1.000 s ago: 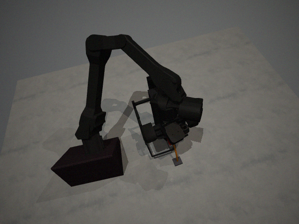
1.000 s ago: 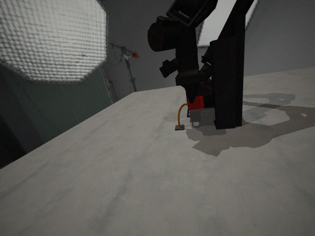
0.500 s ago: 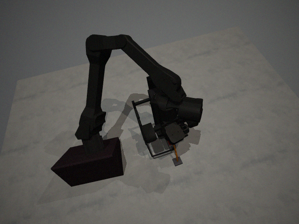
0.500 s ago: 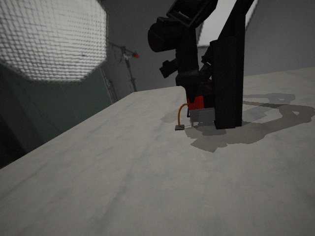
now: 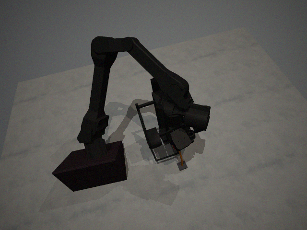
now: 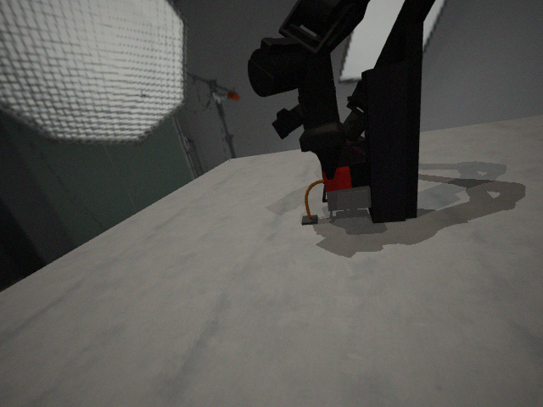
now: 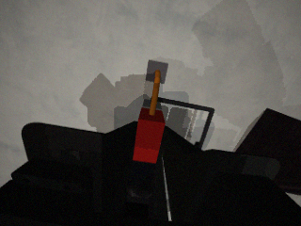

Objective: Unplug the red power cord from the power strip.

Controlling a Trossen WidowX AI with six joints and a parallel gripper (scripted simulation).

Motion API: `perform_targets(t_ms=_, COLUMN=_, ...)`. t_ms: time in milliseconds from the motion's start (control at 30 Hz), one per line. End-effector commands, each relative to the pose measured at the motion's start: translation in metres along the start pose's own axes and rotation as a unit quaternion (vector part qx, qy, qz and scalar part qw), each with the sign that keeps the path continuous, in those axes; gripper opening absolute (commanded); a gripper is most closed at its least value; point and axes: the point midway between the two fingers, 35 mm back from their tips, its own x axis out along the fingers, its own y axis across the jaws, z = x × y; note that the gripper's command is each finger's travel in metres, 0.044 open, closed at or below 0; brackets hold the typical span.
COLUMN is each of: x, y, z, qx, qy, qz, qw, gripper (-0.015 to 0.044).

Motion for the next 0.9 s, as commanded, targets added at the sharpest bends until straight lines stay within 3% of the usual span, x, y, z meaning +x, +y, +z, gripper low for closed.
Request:
perform_targets(t_ms=0, x=-0.006, y=0.001, z=0.021, qx=0.001, qy=-0.025, qz=0.002, qw=1.000, gripper=0.0000)
perform_targets(t_ms=833, x=-0.014, y=-0.002, z=0.061, qx=0.001, qy=-0.026, qz=0.003, qw=1.000, gripper=0.0000)
perform_targets(t_ms=867, x=-0.006, y=-0.001, z=0.048, qx=-0.008, qy=-0.022, qz=-0.006, qw=1.000, gripper=0.0026)
